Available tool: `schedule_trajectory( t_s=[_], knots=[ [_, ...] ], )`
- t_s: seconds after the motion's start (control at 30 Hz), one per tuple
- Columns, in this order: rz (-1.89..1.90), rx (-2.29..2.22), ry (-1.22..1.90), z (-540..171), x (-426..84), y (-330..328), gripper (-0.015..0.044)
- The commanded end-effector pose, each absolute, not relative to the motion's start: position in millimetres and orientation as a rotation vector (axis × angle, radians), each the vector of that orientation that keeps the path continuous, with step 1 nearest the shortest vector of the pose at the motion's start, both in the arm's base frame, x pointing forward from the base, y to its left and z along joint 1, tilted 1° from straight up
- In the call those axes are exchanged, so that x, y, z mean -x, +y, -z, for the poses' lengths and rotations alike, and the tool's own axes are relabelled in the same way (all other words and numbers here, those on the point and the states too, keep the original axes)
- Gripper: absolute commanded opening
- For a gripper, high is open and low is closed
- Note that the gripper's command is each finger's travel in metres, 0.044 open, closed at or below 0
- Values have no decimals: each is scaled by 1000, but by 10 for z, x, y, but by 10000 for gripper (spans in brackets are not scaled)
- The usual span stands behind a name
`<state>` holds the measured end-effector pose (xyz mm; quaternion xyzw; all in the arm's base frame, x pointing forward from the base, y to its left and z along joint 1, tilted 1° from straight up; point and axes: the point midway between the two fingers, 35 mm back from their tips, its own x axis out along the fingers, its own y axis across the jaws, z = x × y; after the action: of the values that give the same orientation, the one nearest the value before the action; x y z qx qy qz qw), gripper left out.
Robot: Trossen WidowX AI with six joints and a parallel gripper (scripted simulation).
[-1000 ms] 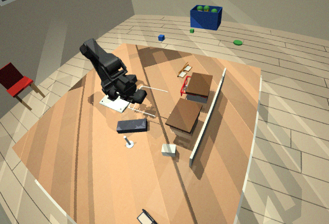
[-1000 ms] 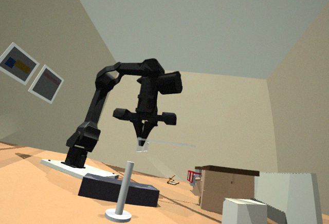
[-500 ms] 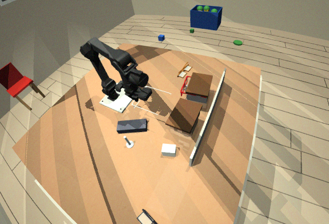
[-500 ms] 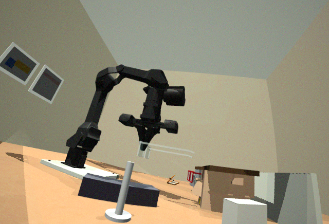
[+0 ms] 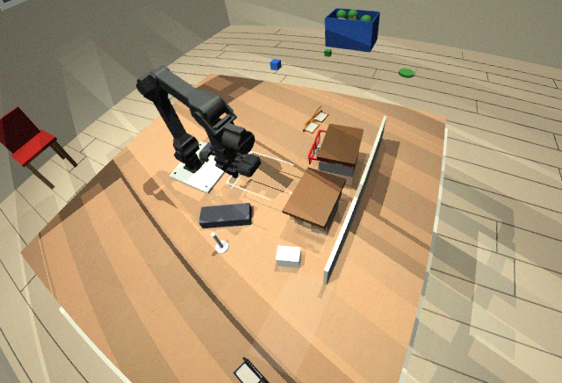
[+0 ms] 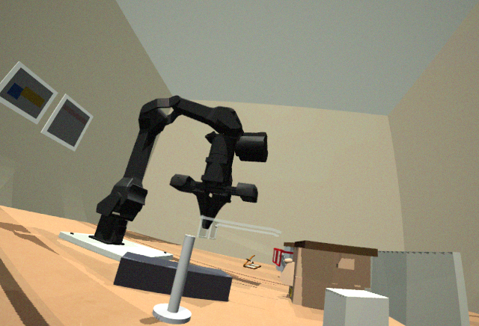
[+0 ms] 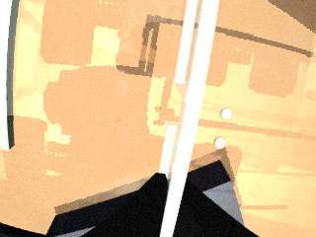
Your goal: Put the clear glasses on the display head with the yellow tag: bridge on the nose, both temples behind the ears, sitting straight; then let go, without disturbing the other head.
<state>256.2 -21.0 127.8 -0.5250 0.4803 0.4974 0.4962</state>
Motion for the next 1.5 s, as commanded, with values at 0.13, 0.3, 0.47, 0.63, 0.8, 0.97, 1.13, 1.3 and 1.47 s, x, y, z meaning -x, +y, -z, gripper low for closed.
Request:
schedule_trajectory(
  t_s=[0.13,0.3,0.47,0.63,0.8,0.97,1.13,1.3,1.47],
  knots=[
    [-1214,1263,1149,-1177,-2557,-209,0],
    [-1217,1264,1160,-1134,-2556,-211,0],
    [-1218,1267,1170,-1102,-2558,-207,0],
    [-1214,1272,1175,-1067,-2561,-199,0],
    [-1214,1272,1175,-1030,-2563,-194,0],
    [-1214,1272,1175,-994,-2565,-193,0],
    [-1214,1272,1175,-985,-2565,-192,0],
    [-1214,1272,1175,-986,-2598,-191,0],
    [-1211,1274,1172,-986,-2669,-187,0]
  ],
)
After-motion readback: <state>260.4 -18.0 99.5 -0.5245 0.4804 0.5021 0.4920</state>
